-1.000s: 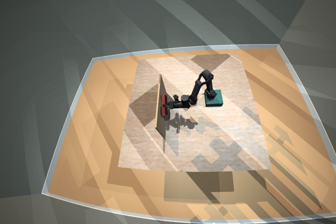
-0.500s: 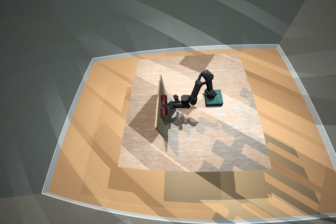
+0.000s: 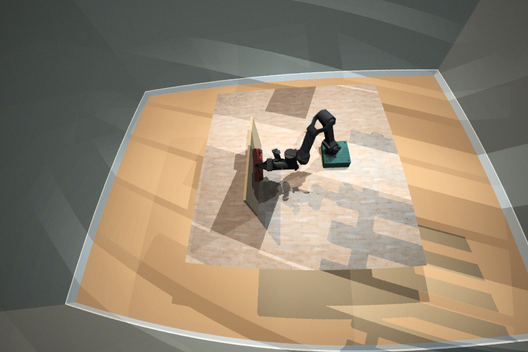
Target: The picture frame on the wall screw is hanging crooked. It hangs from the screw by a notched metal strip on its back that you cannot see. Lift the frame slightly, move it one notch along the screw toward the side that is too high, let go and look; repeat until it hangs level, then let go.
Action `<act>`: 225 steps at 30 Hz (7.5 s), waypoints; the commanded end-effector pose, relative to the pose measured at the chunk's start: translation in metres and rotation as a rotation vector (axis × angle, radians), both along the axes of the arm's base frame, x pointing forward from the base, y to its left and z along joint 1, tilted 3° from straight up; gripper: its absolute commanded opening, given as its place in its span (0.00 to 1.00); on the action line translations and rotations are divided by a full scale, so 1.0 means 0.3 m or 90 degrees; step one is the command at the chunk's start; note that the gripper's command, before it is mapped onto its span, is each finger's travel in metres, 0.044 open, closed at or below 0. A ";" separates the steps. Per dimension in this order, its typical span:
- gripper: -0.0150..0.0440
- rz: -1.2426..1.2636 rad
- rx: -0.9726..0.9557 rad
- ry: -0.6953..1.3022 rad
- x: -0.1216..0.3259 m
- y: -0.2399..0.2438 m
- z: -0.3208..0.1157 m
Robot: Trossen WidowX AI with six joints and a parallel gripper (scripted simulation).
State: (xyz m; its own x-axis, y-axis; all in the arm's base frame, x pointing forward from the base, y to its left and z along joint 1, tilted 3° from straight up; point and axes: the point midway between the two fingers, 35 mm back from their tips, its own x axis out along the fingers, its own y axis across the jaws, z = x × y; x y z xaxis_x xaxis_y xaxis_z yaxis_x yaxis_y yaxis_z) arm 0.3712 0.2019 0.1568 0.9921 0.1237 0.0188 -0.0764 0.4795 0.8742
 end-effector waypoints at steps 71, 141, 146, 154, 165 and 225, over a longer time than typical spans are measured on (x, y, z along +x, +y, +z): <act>0.25 -0.001 0.006 -0.005 0.003 -0.019 0.012; 0.25 0.001 0.133 0.010 0.004 -0.032 0.001; 0.25 0.001 0.150 0.012 0.004 -0.032 0.001; 0.25 0.001 0.176 0.016 0.004 -0.032 0.003; 0.25 0.002 0.216 0.021 0.003 -0.032 0.005; 0.69 0.001 0.013 0.003 -0.527 -0.037 0.064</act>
